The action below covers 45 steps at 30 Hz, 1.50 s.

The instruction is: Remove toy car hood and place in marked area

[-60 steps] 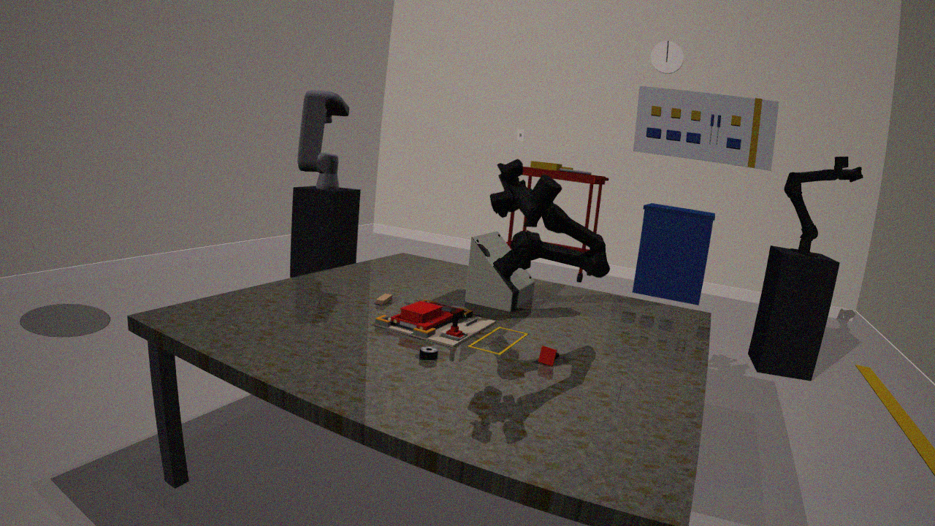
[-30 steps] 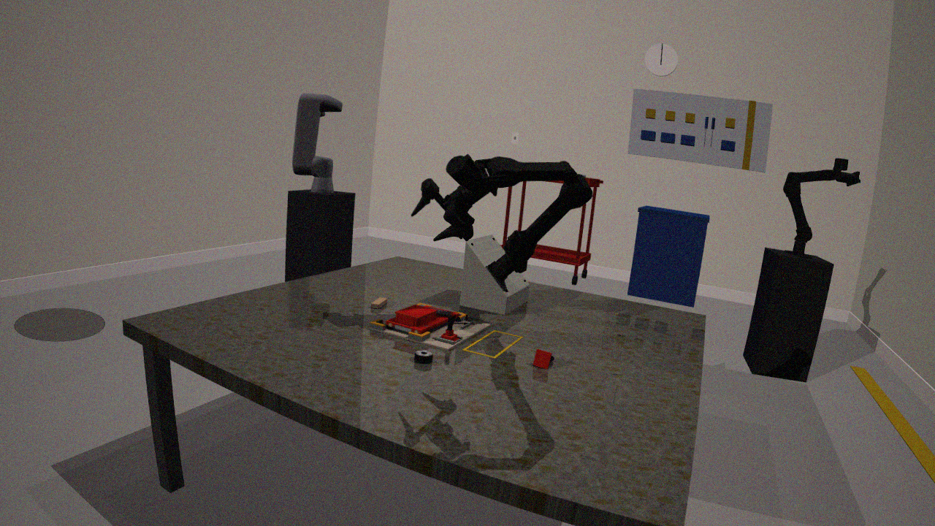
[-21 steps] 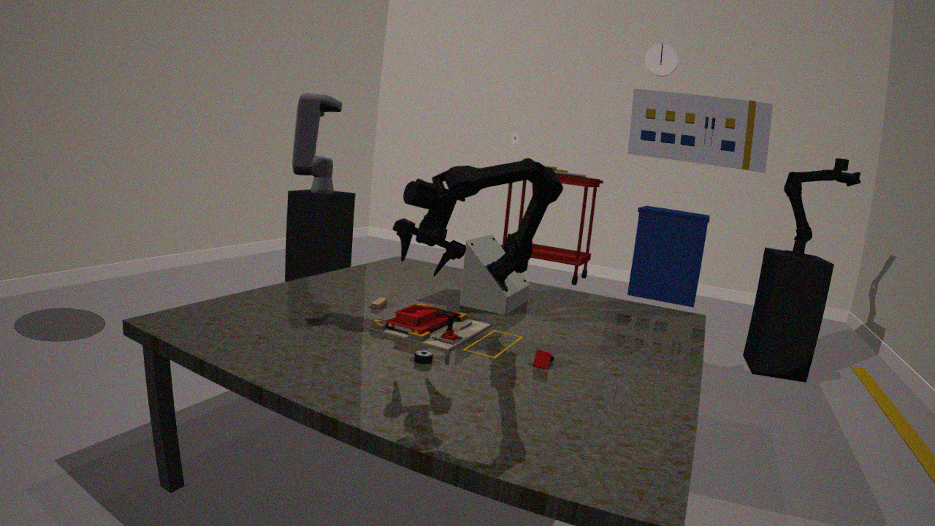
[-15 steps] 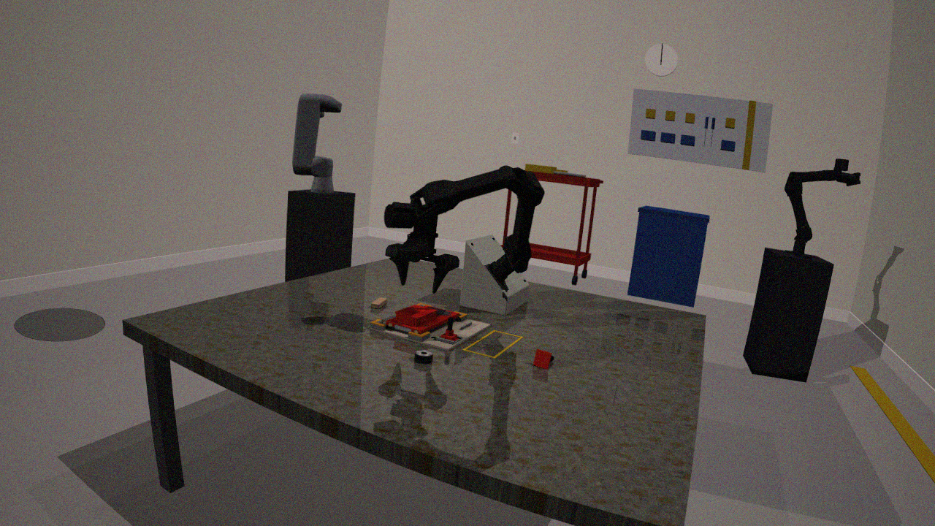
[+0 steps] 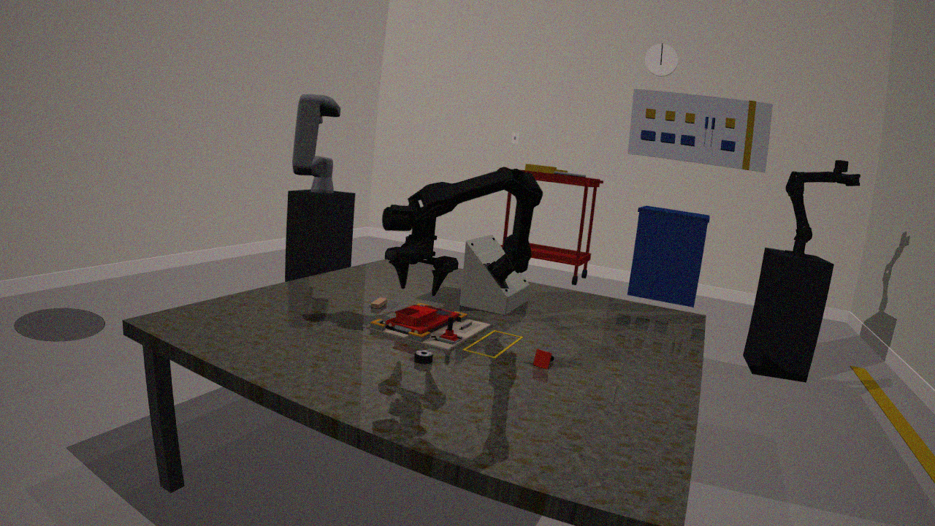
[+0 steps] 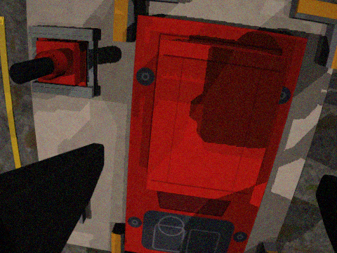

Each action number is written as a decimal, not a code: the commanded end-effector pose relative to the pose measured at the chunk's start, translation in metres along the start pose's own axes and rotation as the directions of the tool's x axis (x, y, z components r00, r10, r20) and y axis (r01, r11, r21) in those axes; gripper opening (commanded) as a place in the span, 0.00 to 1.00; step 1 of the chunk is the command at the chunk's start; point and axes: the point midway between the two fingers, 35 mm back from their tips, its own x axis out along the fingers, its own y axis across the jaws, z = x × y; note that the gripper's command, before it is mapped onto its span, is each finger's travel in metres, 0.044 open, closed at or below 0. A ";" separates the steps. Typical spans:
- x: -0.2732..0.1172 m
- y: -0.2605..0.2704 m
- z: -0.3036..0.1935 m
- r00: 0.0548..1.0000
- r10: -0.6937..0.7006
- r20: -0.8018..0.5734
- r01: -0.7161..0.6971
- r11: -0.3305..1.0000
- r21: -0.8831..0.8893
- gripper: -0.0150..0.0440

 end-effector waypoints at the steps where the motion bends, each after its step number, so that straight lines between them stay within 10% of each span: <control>1: 0.007 0.000 -0.001 1.000 0.007 -0.006 -0.007 1.000 0.008 1.00; 45: 0.049 -0.002 -0.004 1.000 0.009 -0.006 -0.009 1.000 0.008 1.00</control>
